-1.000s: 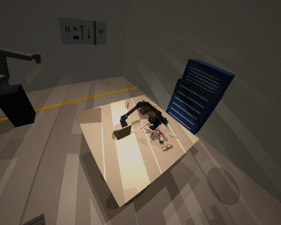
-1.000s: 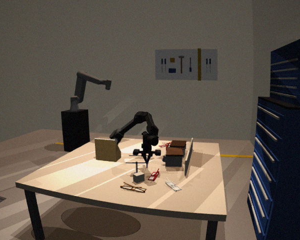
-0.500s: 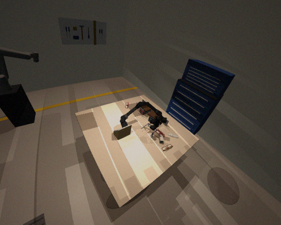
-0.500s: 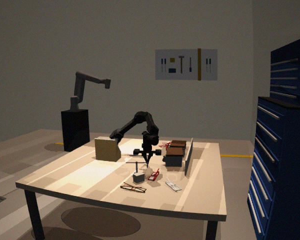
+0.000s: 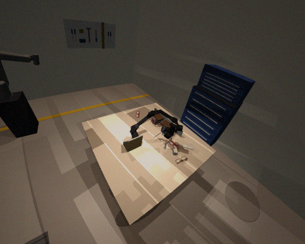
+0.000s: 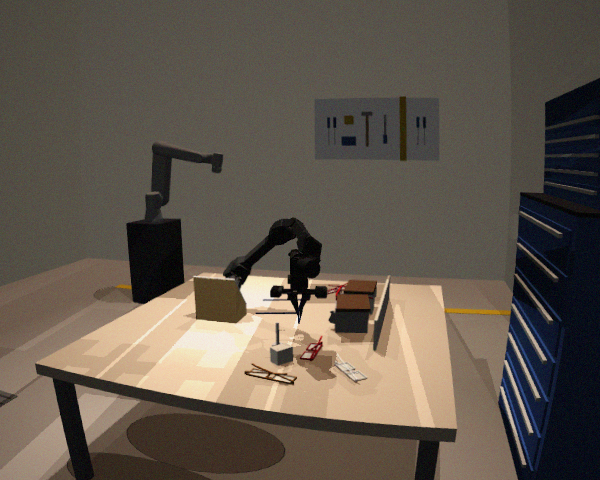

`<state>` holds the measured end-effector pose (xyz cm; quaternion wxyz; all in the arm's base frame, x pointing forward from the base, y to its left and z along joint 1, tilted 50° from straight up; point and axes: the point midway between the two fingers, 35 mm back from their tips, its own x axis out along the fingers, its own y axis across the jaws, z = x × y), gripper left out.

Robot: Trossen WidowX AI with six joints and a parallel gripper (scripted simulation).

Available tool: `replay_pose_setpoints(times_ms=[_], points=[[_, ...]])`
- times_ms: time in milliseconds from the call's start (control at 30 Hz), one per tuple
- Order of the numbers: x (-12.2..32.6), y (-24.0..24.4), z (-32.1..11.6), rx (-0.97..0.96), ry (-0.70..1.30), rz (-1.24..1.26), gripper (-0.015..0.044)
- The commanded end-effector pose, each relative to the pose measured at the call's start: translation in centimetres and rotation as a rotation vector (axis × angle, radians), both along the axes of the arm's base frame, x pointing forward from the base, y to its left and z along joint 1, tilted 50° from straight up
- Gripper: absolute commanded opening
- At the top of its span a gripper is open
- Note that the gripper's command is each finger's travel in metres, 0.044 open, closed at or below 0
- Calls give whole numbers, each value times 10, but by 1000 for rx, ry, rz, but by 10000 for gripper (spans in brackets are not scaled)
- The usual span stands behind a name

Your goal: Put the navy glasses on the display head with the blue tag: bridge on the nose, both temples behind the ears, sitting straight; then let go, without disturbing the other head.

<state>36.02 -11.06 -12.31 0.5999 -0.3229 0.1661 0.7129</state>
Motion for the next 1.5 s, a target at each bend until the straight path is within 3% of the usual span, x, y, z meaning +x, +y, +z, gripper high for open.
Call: replay_pose_setpoints(times_ms=[0, 233, 1467], points=[[0, -14, 9, -4, 0, 2, 0], [-2, -10, 17, -7, 41, -34, 0], [-65, 70, 119, -62, 652, -566, 0]])
